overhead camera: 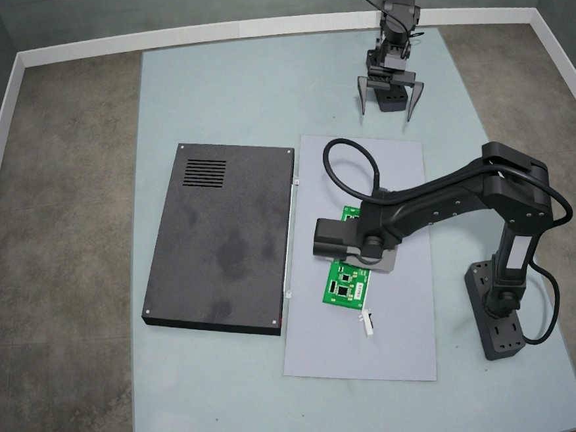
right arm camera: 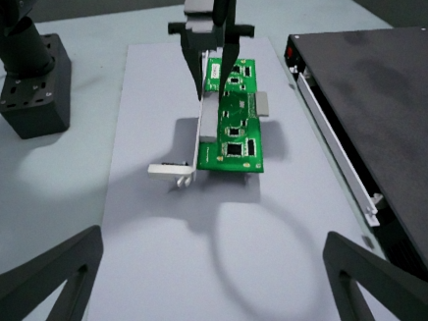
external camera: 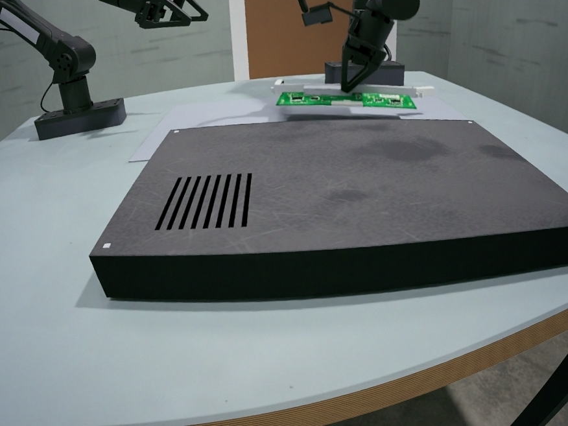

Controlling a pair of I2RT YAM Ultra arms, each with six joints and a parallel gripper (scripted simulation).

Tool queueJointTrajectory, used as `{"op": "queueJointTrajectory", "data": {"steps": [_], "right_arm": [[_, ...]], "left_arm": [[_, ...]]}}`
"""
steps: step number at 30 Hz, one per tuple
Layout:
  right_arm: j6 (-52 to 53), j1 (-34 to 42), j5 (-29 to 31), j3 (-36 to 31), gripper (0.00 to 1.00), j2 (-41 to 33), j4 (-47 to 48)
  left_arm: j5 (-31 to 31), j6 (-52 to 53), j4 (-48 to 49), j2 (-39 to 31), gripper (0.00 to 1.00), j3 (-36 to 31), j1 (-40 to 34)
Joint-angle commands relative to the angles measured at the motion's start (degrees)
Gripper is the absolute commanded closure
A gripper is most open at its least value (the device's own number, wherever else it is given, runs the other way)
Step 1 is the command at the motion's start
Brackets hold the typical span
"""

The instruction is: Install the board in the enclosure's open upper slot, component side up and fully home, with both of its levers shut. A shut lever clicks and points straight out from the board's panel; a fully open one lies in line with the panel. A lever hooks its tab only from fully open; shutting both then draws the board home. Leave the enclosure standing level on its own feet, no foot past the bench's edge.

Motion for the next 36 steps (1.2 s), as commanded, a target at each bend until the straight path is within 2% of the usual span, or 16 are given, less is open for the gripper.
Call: {"op": "queueJointTrajectory", "data": {"steps": [1, 4, 16, 21, 28, 36], "right_arm": [[0.3, 0.2, -0.5, 0.4, 0.0, -0.7, -1.4], [0.3, 0.2, -0.5, 0.4, 0.0, -0.7, -1.4], [0.3, 0.2, -0.5, 0.4, 0.0, -0.7, -1.4], [0.3, 0.2, -0.5, 0.4, 0.0, -0.7, -1.4], [0.3, 0.2, -0.5, 0.4, 0.0, -0.7, -1.4], [0.3, 0.2, -0.5, 0.4, 0.0, -0.7, -1.4]], "left_arm": [[1.5, 0.3, -8.3, -2.3, 0.82, 2.5, 0.4], [1.6, -2.4, -10.1, -4.2, 0.82, 5.7, -0.3], [0.8, -8.5, -10.8, 5.6, 0.82, 19.2, -6.7], [0.3, -8.6, -10.4, 7.6, 0.82, 22.1, -8.1], [-0.3, -11.4, -5.1, 6.1, 0.82, 20.9, -8.3], [-2.8, -18.8, 8.7, 1.3, 0.82, 10.3, -10.6]]}}
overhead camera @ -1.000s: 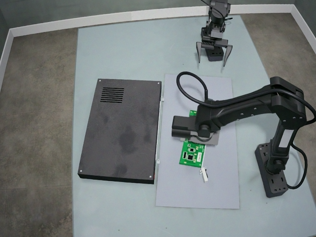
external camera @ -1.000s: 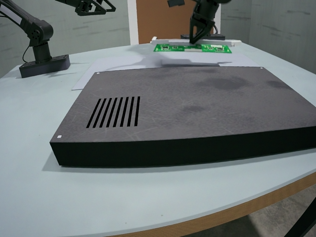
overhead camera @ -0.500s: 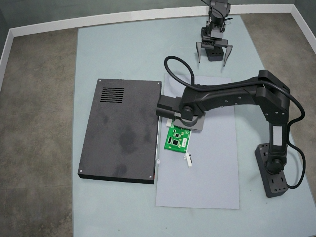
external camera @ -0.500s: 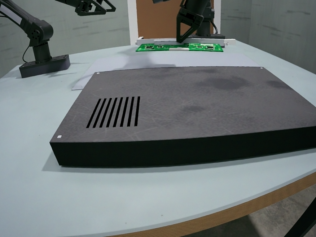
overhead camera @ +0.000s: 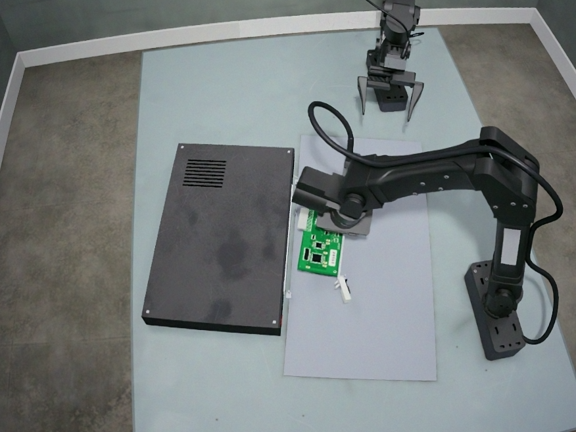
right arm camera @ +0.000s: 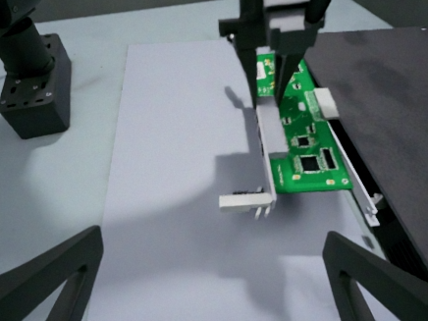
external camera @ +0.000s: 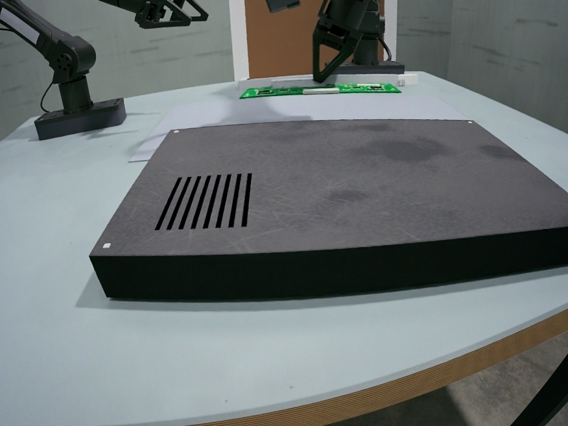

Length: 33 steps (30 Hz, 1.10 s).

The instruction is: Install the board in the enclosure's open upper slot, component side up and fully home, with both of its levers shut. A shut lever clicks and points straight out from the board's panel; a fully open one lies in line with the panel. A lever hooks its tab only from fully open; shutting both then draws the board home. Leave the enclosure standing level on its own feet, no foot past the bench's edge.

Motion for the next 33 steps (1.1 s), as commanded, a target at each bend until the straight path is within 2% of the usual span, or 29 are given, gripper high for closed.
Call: {"op": "queueJointTrajectory", "data": {"steps": [1, 5, 12, 22, 33], "right_arm": [[0.3, 0.2, -0.5, 0.4, 0.0, -0.7, -1.4], [0.3, 0.2, -0.5, 0.4, 0.0, -0.7, -1.4], [0.3, 0.2, -0.5, 0.4, 0.0, -0.7, -1.4], [0.3, 0.2, -0.5, 0.4, 0.0, -0.7, -1.4], [0.3, 0.2, -0.5, 0.4, 0.0, -0.7, -1.4]], "left_arm": [[0.1, -4.3, 7.2, -3.4, 0.82, -3.5, -1.5], [2.8, -5.6, 5.5, -2.2, 0.82, -7.3, -0.1], [2.4, -5.3, 5.9, -0.6, 0.82, -8.7, 0.8], [2.9, -4.0, 3.7, 2.5, 0.82, -3.2, 1.6], [3.0, -4.0, 4.4, 2.6, 0.82, -2.4, 1.7]]}}
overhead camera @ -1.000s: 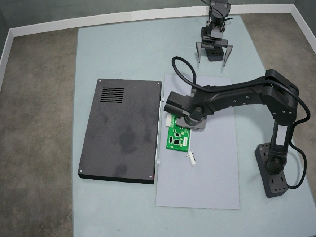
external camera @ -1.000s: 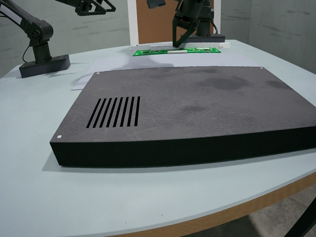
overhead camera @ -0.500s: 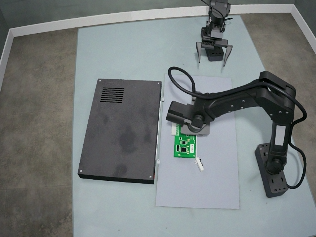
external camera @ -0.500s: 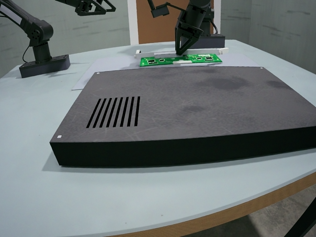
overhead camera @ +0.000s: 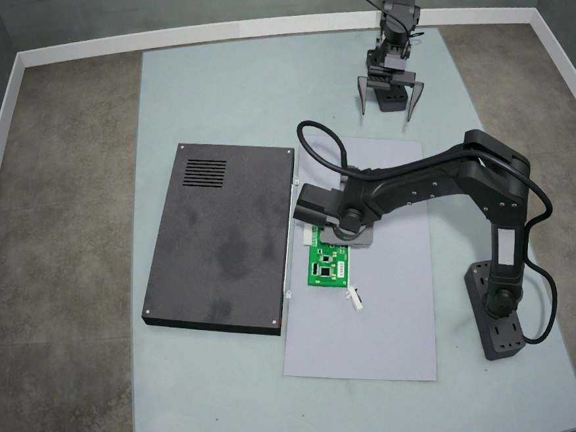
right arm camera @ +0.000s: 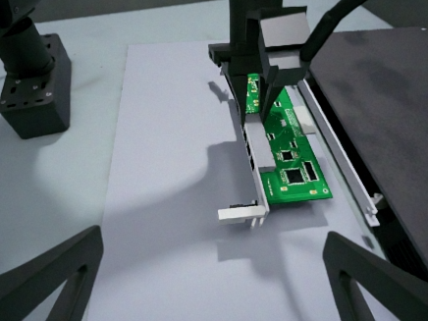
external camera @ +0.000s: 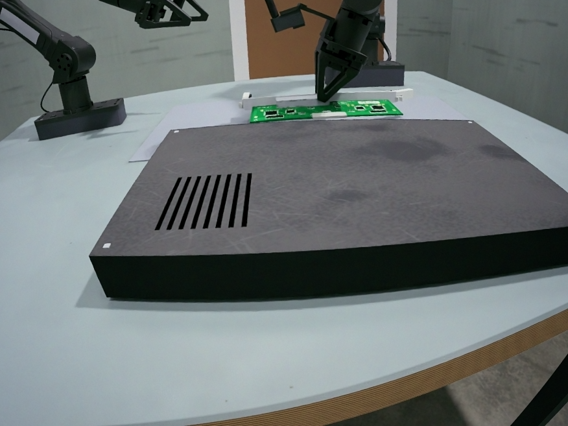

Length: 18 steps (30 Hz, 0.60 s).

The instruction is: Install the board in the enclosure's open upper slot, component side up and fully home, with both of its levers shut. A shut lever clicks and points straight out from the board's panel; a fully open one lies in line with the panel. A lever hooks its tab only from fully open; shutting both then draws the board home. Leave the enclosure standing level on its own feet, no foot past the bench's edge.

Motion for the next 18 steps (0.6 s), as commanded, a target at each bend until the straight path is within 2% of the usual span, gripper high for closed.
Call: {"op": "queueJointTrajectory", "data": {"steps": [1, 12, 18], "right_arm": [[0.3, 0.2, -0.5, 0.4, 0.0, -0.7, -1.4], [0.3, 0.2, -0.5, 0.4, 0.0, -0.7, -1.4], [0.3, 0.2, -0.5, 0.4, 0.0, -0.7, -1.4]], "left_arm": [[1.9, 0.6, 0.0, -0.6, 0.82, 1.8, 0.6], [1.2, 1.0, 0.4, 4.9, 0.82, 7.5, 1.0], [1.2, 0.6, 0.2, 4.6, 0.82, 7.8, 1.0]]}}
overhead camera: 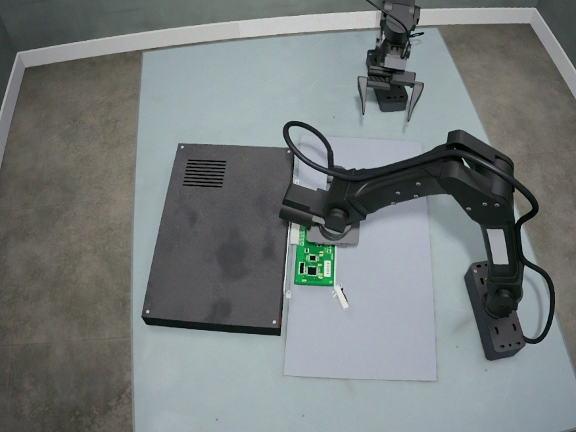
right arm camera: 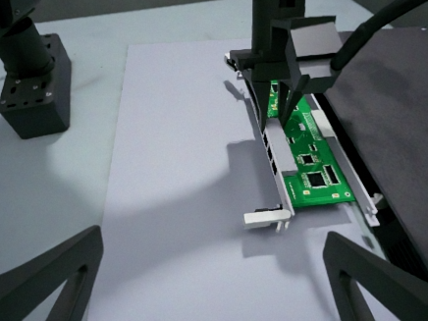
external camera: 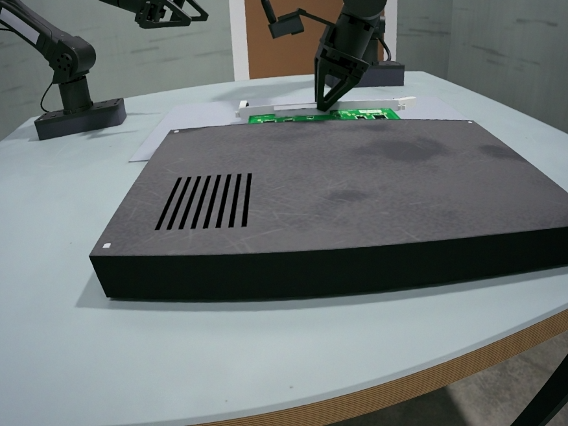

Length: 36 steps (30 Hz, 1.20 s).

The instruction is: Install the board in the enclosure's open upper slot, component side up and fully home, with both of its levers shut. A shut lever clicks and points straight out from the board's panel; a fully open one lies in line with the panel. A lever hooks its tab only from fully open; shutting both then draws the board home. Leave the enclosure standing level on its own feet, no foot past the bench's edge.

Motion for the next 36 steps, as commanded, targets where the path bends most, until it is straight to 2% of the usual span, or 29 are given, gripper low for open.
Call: {"op": "queueJointTrajectory", "data": {"steps": [1, 5, 19, 22, 36], "right_arm": [[0.3, 0.2, -0.5, 0.4, 0.0, -0.7, -1.4], [0.3, 0.2, -0.5, 0.4, 0.0, -0.7, -1.4], [0.3, 0.2, -0.5, 0.4, 0.0, -0.7, -1.4], [0.3, 0.2, -0.5, 0.4, 0.0, -0.7, -1.4], [0.3, 0.2, -0.5, 0.4, 0.0, -0.7, -1.4]], "left_arm": [[1.2, 0.2, 0.1, -0.9, 0.82, 1.8, 0.5], [3.2, 1.8, 1.6, -0.5, 0.82, 2.2, 0.8], [2.6, 1.2, 0.8, 0.1, 0.82, 2.5, 1.1], [3.5, 1.9, -0.3, 1.9, 0.82, 4.6, 1.6], [2.9, 2.0, -0.5, 2.9, 0.82, 6.5, 2.0]]}}
